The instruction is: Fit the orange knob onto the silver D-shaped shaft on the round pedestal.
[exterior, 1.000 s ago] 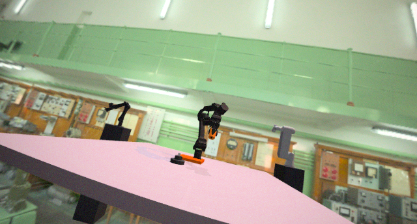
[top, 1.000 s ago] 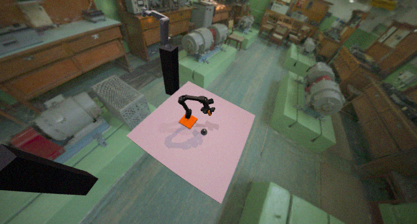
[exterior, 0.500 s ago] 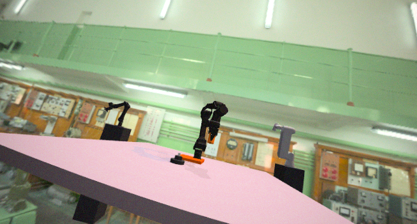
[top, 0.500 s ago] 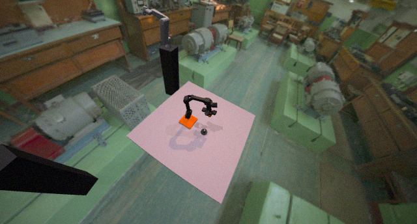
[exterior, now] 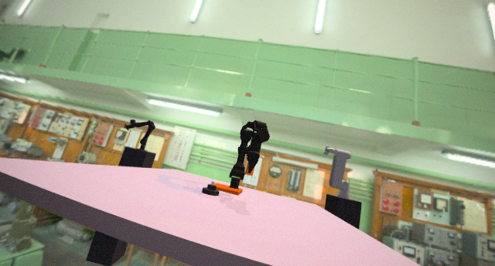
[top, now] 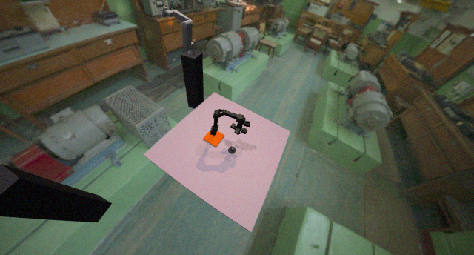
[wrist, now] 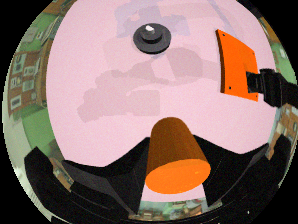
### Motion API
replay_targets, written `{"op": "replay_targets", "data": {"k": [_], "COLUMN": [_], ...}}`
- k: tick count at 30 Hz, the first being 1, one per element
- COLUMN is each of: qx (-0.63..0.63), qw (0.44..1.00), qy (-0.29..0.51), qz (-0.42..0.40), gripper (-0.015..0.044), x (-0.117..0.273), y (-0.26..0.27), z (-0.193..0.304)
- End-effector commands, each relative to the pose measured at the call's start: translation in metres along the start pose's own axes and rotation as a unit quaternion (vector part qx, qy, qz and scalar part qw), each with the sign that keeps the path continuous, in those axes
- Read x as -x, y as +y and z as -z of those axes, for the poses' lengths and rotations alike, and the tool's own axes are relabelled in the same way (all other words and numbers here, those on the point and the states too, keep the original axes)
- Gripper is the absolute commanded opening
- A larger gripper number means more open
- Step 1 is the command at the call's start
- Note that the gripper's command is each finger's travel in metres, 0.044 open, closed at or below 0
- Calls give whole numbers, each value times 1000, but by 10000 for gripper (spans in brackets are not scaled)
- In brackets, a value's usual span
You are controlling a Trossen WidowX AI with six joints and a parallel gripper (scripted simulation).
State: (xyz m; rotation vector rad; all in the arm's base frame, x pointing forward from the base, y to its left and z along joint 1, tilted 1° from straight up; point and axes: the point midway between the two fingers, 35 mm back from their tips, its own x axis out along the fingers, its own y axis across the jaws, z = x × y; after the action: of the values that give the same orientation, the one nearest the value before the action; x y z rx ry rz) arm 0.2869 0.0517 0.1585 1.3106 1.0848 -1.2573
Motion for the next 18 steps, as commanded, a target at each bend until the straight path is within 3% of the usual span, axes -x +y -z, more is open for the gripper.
{"op": "replay_targets", "data": {"k": [1, 18], "qx": [1, 0], "qw": [1000, 1000], "qy": [2, 3], "qz": [3, 16], "gripper": [0, 0], "x": [-11, -97], "y": [2, 10], "z": [1, 4]}}
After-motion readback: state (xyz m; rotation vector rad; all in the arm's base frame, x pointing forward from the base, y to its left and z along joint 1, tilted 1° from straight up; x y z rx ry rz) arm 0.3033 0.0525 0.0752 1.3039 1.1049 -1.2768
